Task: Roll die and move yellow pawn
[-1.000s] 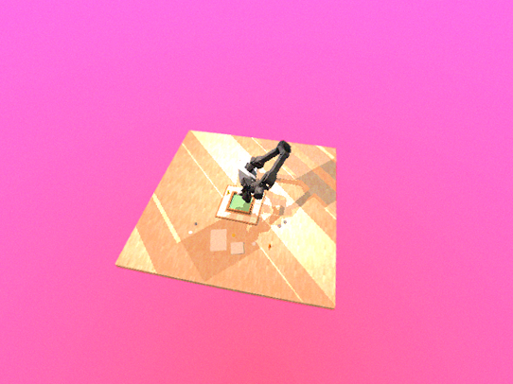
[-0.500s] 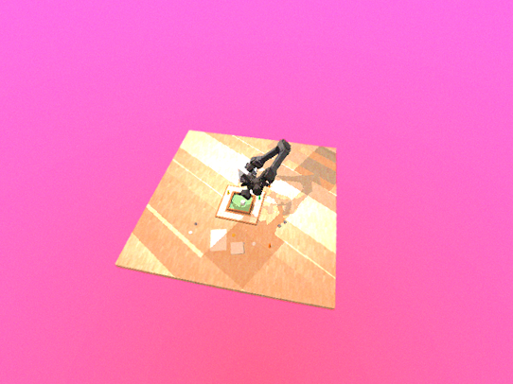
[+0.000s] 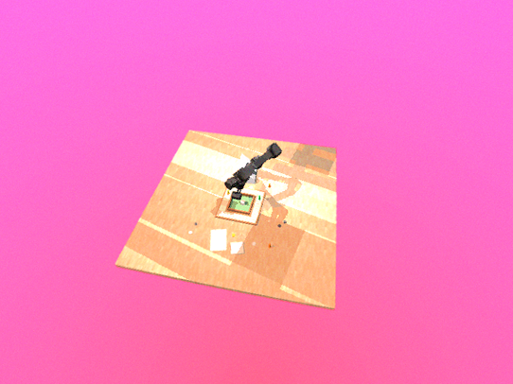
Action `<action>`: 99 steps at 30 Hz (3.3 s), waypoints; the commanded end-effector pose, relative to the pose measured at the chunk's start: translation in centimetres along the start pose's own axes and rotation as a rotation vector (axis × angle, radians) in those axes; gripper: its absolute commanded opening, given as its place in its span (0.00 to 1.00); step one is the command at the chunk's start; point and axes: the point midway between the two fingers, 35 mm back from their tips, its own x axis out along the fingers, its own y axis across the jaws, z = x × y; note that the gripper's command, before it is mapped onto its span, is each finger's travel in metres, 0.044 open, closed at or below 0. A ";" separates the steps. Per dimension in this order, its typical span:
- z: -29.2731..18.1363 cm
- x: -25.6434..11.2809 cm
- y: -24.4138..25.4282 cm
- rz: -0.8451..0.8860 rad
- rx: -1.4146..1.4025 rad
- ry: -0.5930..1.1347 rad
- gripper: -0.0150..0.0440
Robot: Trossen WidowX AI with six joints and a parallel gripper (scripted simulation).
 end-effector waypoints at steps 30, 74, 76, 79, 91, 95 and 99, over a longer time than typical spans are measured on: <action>10.3 3.7 -6.1 0.087 -1.600 0.021 0.59; 9.9 9.4 -5.9 0.090 -1.600 0.022 0.34; 9.9 9.4 -5.9 0.090 -1.600 0.022 0.31; 9.9 9.4 -5.9 0.090 -1.600 0.022 0.28; 10.9 3.9 -5.6 0.085 -1.599 0.017 0.25; 11.1 1.2 -5.9 0.084 -1.598 0.017 0.25; 11.1 -1.6 -6.5 0.084 -1.598 0.019 0.25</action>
